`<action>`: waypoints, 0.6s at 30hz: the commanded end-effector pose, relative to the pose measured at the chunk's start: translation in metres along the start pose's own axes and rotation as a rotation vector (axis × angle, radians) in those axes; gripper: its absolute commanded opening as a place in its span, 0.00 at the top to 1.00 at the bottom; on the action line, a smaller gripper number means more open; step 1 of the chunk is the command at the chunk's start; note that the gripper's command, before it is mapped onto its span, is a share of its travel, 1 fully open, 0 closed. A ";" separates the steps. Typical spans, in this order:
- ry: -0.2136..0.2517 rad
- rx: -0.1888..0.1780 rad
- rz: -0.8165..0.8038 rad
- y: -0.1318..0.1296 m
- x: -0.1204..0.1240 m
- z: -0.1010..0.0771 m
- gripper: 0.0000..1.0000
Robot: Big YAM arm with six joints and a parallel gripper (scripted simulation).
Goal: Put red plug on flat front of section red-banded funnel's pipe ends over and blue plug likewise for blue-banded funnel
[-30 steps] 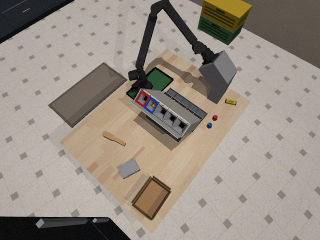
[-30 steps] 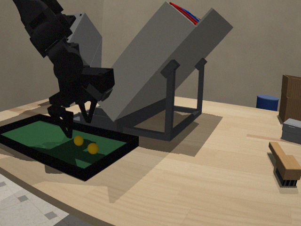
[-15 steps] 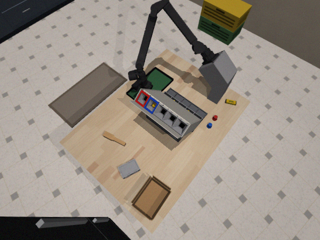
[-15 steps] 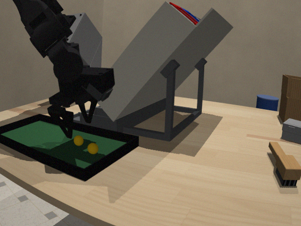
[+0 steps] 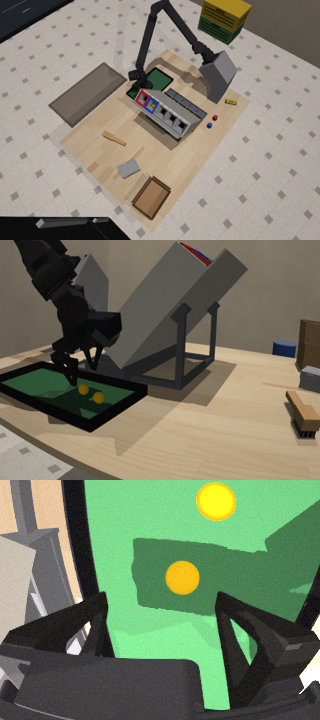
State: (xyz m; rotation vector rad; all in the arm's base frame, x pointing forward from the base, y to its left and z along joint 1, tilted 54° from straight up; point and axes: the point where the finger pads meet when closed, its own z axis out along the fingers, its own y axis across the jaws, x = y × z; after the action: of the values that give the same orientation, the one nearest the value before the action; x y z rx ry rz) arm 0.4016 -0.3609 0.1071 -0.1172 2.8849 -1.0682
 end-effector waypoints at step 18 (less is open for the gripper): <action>-0.027 0.025 0.005 -0.017 -0.012 -0.011 0.20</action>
State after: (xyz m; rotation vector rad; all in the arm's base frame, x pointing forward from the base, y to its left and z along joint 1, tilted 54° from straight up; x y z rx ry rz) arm 0.4051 -0.3631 0.1115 -0.1147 2.8736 -1.0752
